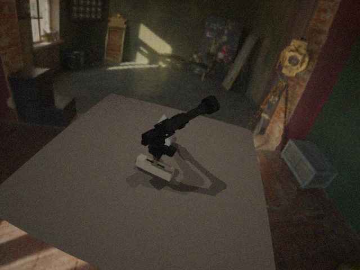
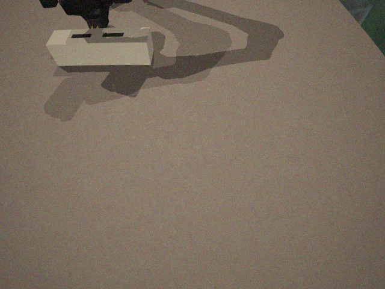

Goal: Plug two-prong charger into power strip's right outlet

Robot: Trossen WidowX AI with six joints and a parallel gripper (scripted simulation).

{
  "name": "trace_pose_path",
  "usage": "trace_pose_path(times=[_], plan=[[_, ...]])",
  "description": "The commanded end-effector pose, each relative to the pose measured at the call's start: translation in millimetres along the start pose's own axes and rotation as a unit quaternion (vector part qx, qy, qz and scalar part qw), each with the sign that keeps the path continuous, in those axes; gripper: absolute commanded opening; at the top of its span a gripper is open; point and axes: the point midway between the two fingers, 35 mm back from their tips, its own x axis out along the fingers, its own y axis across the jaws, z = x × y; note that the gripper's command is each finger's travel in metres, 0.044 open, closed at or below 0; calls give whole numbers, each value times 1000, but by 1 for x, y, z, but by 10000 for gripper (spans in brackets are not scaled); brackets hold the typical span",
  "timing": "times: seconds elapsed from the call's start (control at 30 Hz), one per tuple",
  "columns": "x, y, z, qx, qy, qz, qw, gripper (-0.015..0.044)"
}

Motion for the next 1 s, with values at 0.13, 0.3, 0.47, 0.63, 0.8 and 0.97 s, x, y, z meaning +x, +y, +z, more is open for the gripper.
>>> trace_pose_path(times=[0.13, 0.3, 0.47, 0.63, 0.8, 0.97], plan=[[-1, -1, 13, 6, -2, 1, 1000, 0], [-1, -1, 17, 8, -2, 2, 1000, 0], [-1, 0, 17, 8, -2, 2, 1000, 0], [-1, 0, 17, 8, -2, 2, 1000, 0], [-1, 0, 18, 8, -2, 2, 1000, 0], [-1, 0, 19, 8, -3, 2, 1000, 0]])
